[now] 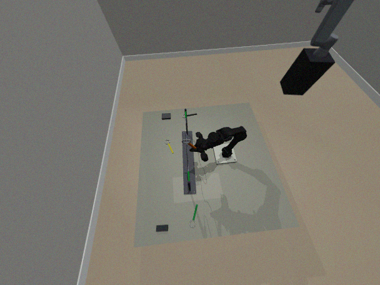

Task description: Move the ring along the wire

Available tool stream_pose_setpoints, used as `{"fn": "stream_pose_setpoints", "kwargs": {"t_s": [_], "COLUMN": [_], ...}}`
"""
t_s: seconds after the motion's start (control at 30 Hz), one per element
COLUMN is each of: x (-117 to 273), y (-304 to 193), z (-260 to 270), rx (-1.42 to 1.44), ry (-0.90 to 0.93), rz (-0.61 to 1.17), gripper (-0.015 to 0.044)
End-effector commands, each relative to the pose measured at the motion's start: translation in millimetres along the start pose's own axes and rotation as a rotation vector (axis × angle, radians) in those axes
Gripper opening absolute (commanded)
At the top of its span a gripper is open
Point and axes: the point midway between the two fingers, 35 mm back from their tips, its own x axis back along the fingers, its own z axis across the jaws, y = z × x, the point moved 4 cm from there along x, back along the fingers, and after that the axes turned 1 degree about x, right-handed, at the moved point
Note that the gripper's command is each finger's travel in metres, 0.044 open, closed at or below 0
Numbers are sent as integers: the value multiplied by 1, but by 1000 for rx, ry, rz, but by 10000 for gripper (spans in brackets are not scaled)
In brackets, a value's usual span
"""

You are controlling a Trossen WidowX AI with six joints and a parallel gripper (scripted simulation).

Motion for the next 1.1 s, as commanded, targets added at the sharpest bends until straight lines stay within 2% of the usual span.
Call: {"fn": "stream_pose_setpoints", "kwargs": {"t_s": [0.0,1.07], "x": [1,3], "y": [1,4], "z": [-1,-9], "rx": [44,404], "ry": [-23,-188], "rz": [2,50], "gripper": [-150,-150]}}
